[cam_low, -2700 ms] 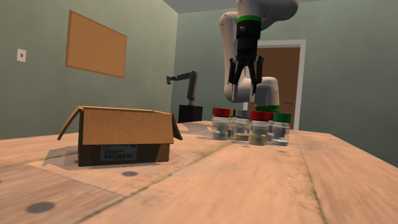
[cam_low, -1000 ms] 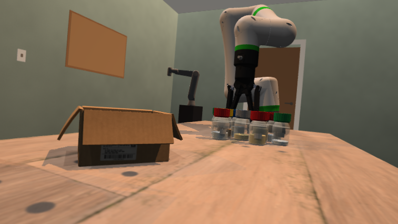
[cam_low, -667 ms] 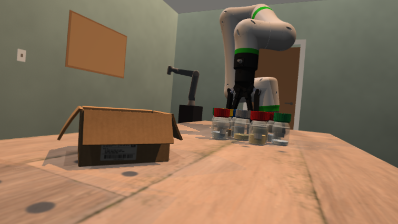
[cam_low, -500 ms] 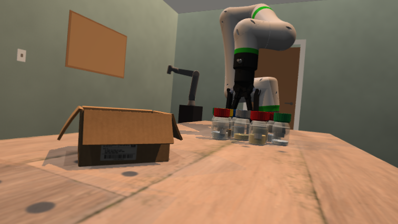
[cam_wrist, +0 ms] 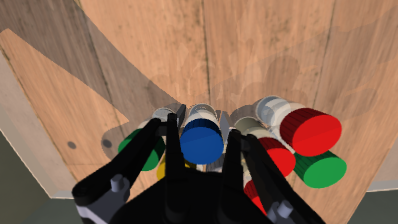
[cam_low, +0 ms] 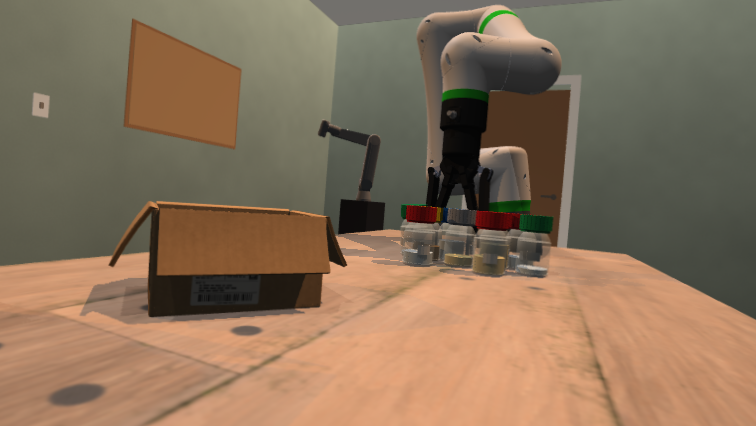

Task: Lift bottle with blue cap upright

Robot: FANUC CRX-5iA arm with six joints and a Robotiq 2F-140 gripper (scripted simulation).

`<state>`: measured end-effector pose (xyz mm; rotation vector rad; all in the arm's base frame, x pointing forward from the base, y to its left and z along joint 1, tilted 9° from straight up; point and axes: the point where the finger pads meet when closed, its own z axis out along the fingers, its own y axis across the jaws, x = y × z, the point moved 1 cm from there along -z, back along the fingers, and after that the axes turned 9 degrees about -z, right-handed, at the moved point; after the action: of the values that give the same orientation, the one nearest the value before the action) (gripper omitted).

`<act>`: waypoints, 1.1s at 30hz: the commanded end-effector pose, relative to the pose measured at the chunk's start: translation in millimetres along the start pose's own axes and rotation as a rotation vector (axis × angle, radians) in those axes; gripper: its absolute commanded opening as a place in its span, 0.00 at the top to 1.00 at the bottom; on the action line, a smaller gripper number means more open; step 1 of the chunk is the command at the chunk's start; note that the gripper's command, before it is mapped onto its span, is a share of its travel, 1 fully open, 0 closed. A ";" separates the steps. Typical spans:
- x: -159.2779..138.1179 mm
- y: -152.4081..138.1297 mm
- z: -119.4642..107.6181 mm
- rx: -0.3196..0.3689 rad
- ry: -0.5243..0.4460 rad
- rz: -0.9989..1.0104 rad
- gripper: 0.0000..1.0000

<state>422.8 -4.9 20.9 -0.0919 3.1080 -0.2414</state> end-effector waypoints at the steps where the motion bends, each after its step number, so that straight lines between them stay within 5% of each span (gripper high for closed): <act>1: -2.8 -0.3 -0.6 0.000 -0.002 0.000 0.49; 15: -9.2 -1.4 -0.8 0.000 -0.002 0.000 0.49; 33: -9.2 -1.4 -27.6 0.000 -0.002 0.000 0.49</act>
<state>430.6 -1.9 46.1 -0.0920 3.1082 -0.2415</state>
